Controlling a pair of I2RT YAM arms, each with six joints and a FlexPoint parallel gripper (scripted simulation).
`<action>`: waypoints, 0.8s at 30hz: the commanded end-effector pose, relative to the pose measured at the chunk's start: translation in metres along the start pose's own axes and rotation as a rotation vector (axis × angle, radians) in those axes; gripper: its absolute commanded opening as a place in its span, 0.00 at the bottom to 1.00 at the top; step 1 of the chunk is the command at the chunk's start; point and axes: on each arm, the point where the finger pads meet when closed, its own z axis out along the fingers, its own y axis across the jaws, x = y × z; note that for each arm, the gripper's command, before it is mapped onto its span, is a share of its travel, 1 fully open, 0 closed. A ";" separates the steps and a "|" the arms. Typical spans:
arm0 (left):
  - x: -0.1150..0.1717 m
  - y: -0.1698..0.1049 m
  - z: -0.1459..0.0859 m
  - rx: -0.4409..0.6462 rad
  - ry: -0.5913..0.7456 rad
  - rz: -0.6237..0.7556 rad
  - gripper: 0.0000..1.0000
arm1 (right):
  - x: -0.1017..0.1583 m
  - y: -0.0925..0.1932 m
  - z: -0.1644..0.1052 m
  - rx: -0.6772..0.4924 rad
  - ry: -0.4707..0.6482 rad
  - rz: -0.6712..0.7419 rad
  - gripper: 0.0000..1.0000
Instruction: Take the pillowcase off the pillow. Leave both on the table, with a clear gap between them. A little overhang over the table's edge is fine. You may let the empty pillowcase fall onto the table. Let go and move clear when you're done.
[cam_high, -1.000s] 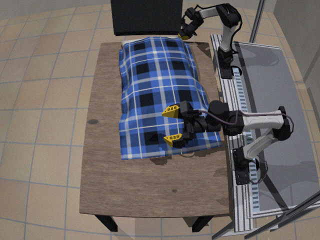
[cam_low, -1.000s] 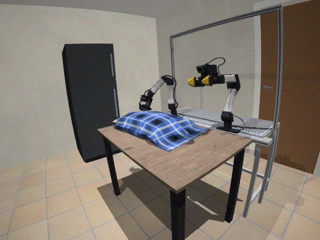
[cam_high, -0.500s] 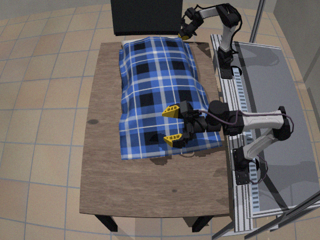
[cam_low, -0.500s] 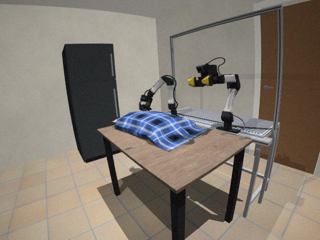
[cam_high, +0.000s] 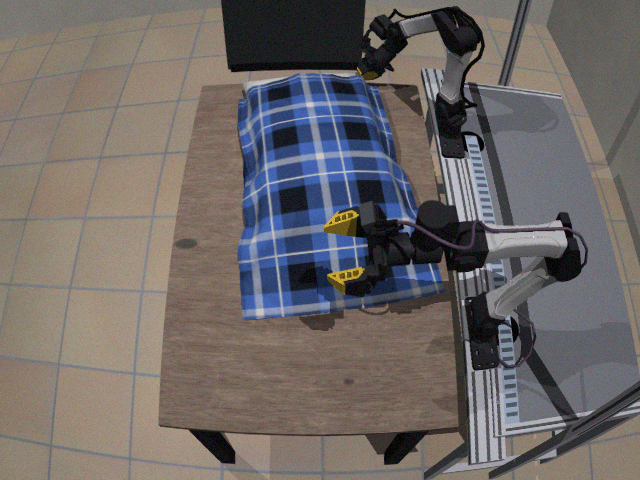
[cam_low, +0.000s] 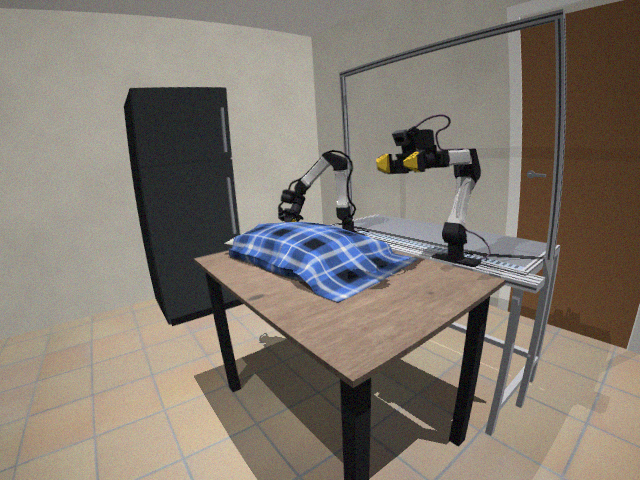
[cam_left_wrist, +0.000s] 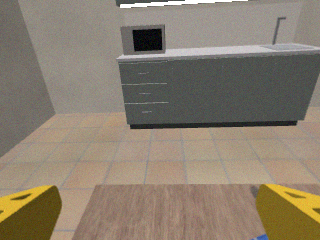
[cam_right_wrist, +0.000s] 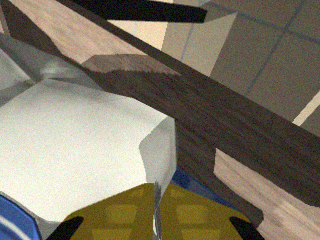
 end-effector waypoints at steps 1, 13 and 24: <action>-0.012 0.007 -0.003 -0.027 -0.022 0.002 1.00 | -0.001 -0.005 0.004 0.007 0.001 0.011 0.04; -0.012 0.007 -0.003 -0.027 -0.022 0.002 1.00 | -0.001 -0.005 0.004 0.007 0.001 0.011 0.03; -0.012 0.007 -0.003 -0.027 -0.022 0.002 1.00 | -0.001 -0.005 0.004 0.007 0.001 0.010 0.00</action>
